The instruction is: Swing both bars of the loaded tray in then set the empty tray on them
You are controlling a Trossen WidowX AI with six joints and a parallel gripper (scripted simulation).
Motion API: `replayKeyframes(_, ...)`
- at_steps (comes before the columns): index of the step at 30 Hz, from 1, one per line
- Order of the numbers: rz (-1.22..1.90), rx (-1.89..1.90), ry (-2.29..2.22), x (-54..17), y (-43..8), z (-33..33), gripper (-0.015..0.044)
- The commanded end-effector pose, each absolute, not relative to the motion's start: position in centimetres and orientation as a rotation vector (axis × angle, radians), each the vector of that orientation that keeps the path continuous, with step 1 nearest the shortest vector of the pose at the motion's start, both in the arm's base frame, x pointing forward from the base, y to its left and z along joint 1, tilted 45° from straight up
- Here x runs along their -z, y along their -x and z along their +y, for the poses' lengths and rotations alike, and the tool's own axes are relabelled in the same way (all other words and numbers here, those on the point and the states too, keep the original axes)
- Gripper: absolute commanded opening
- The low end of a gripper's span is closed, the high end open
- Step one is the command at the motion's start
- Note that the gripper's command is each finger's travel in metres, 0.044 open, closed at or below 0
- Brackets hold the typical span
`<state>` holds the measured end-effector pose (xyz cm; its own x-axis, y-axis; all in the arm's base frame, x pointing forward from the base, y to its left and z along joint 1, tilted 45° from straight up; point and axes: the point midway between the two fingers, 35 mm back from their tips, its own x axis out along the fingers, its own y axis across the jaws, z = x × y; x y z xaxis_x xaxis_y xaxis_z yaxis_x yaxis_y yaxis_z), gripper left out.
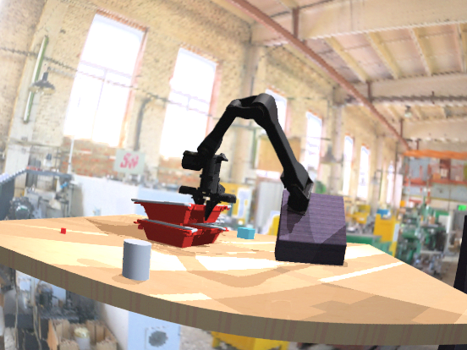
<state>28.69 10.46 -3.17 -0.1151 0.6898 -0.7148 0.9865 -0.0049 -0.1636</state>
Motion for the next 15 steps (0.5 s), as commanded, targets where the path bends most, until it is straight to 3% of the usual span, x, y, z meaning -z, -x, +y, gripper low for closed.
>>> replayKeyframes(1,1.885,0.937,-1.705,3.5,-27.67,11.15,0.0)
replayKeyframes(15,1.867,0.927,-1.717,3.34,-28.18,10.82,0.0)
